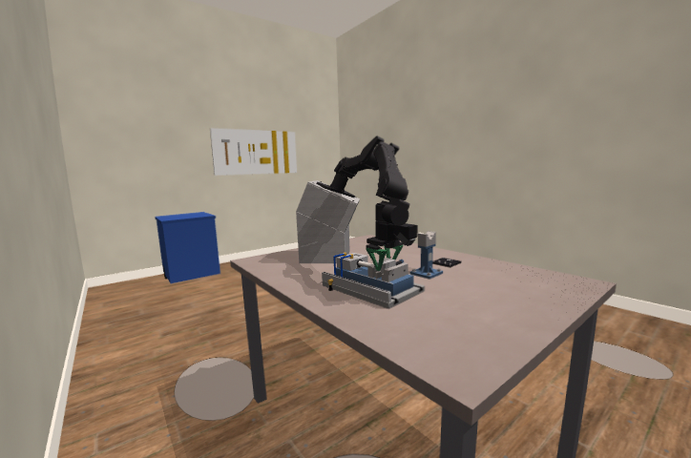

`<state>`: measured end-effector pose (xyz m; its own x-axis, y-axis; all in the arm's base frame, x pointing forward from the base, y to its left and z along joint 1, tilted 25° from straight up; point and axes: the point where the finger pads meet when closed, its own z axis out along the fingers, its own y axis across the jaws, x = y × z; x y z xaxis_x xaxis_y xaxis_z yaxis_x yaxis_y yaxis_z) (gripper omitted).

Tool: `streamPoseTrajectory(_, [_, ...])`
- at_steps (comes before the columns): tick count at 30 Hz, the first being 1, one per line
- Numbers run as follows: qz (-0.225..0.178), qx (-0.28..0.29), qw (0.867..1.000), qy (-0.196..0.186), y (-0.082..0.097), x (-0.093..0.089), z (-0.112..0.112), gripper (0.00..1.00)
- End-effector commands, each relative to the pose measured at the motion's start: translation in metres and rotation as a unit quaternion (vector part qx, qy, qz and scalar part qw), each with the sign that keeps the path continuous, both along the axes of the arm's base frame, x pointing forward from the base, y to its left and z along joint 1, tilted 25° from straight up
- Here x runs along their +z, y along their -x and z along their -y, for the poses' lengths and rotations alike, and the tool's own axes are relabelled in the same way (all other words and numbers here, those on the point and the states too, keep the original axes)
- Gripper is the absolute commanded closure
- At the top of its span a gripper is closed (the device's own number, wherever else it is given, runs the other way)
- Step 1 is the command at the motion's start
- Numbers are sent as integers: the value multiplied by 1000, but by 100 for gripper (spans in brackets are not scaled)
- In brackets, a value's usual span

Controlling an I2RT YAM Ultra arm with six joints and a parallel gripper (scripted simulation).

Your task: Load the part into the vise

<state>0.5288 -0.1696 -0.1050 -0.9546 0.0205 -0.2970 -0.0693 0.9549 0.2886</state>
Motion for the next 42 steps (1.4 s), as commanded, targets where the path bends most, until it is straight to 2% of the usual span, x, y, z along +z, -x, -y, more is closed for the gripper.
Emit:
streamPoseTrajectory(1, [30,-6,999,12,-14,18,15,100])
streamPoseTrajectory(12, [30,-6,999,12,-14,18,15,100])
streamPoseTrajectory(13, [30,-6,999,12,-14,18,15,26])
streamPoseTrajectory(42, [29,-6,1000,11,-13,18,15,26])
